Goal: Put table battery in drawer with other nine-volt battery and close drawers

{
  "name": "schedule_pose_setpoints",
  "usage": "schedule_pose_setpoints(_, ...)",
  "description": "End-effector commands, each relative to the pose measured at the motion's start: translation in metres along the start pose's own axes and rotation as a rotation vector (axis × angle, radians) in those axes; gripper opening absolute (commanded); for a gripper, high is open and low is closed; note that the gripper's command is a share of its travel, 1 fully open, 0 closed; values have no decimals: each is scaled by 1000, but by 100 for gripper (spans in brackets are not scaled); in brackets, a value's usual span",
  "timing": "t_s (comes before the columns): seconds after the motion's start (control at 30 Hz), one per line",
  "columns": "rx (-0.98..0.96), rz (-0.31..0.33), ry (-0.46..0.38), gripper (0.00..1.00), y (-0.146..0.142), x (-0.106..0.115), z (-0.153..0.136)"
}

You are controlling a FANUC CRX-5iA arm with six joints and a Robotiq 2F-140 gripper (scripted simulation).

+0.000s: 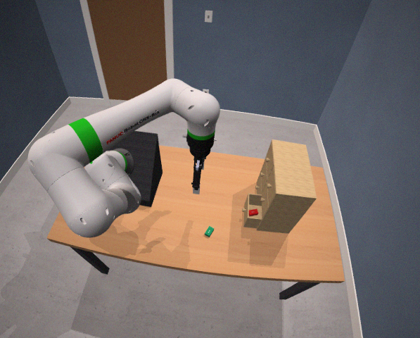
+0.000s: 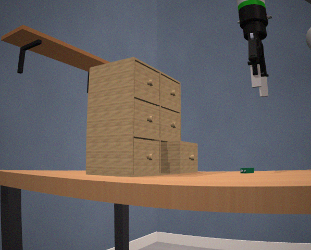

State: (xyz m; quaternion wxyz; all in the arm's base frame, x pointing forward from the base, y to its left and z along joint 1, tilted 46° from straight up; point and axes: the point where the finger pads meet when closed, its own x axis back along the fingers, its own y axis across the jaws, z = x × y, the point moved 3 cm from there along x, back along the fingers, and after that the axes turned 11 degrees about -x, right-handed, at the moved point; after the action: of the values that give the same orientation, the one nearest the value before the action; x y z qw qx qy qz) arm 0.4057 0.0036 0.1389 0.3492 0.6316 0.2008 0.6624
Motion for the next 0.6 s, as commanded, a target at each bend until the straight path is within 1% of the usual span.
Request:
schedule_pose_setpoints(0.0, 0, 0, 0, 100, 0, 0, 0)
schedule_pose_setpoints(0.3, 0, 0, 0, 100, 0, 2, 0)
schedule_pose_setpoints(0.37, 0, 1, 0, 100, 0, 7, 0)
schedule_pose_setpoints(0.47, 0, 1, 0, 100, 0, 22, 0)
schedule_pose_setpoints(0.53, 0, 1, 0, 100, 0, 22, 0)
schedule_pose_setpoints(0.57, 0, 1, 0, 100, 0, 27, 0)
